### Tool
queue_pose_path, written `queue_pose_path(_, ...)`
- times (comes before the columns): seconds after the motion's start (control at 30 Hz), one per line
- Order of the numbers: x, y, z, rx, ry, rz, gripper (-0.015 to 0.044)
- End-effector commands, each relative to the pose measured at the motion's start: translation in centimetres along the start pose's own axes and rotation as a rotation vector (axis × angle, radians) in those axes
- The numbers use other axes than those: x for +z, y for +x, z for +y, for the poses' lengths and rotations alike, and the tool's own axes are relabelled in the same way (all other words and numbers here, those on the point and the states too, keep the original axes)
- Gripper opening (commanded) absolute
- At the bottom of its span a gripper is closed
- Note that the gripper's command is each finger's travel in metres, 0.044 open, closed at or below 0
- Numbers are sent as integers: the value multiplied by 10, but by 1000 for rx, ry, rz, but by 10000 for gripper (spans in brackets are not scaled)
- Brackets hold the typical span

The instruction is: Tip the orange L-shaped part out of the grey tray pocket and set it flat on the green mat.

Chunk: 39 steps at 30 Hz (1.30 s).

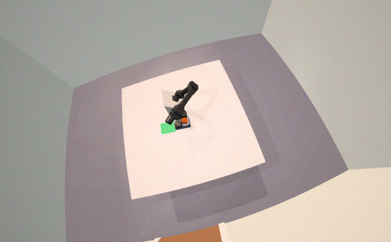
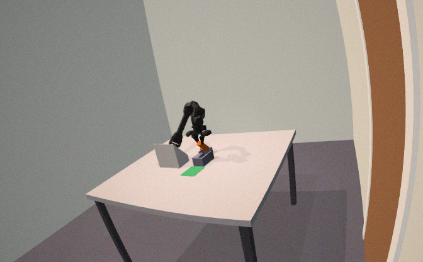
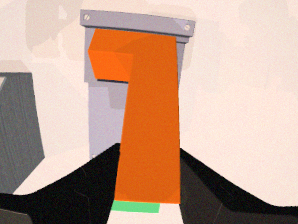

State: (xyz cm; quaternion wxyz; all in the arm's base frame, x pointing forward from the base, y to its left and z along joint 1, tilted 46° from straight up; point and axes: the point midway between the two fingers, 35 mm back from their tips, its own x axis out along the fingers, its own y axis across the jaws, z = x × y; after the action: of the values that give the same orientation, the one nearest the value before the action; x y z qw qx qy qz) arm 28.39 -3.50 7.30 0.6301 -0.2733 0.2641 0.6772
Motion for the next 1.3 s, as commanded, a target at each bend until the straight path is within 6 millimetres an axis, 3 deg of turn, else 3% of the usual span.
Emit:
queue_pose_path(0.0,0,-6,-1,1,-4,3,0)
queue_pose_path(0.4,-4,-13,0,1,-4,3,0)
queue_pose_path(1.27,-124,-12,11,0,-5,11,0)
